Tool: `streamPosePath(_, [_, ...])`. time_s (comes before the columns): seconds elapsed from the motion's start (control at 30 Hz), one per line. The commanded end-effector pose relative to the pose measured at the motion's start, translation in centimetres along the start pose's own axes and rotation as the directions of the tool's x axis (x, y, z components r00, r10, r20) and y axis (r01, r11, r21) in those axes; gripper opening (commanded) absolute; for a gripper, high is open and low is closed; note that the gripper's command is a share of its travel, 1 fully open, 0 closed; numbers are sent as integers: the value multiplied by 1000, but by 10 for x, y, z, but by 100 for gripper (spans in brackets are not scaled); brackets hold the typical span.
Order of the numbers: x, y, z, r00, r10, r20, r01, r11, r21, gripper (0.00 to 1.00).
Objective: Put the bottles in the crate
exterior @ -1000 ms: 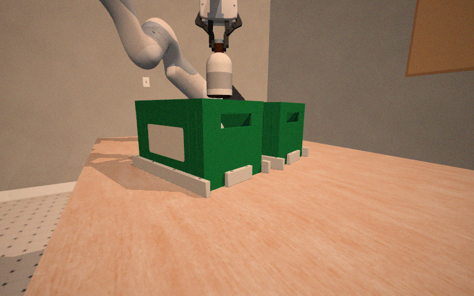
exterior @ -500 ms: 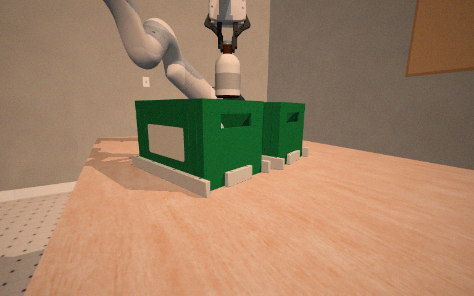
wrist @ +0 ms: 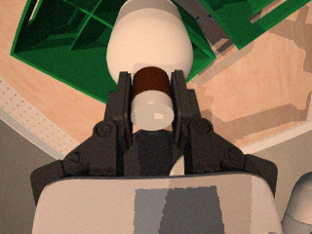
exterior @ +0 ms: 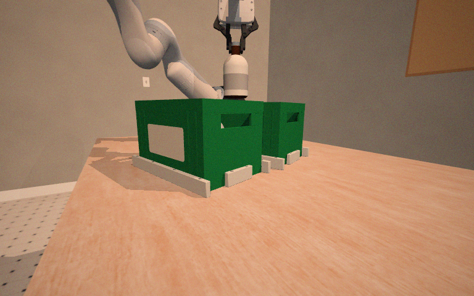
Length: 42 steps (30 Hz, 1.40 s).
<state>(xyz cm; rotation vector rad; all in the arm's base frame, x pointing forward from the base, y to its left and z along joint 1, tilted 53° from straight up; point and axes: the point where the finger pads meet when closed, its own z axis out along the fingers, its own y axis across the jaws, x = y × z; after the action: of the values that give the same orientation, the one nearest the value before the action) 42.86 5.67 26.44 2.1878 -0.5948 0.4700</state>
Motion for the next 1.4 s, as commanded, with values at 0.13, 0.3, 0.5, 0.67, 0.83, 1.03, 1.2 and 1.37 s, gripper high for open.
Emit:
streamPosePath(0.13, [-6, -16, -1, 1000, 1, -1, -1, 1000, 1, 0])
streamPosePath(0.3, [-9, -23, -1, 1000, 1, -1, -1, 1000, 1, 0])
streamPosePath(0.5, [-14, -35, -1, 1000, 1, -1, -1, 1000, 1, 0])
streamPosePath(0.67, [-16, -40, -1, 1000, 1, -1, -1, 1000, 1, 0])
streamPosePath(0.83, [-15, -39, -1, 1000, 1, -1, -1, 1000, 1, 0])
streamPosePath(1.03, [-15, -39, -1, 1000, 1, -1, -1, 1000, 1, 0])
streamPosePath(1.2, [-15, -38, -1, 1000, 1, -1, -1, 1000, 1, 0])
streamPosePath(1.37, [-14, -38, -1, 1000, 1, -1, -1, 1000, 1, 0])
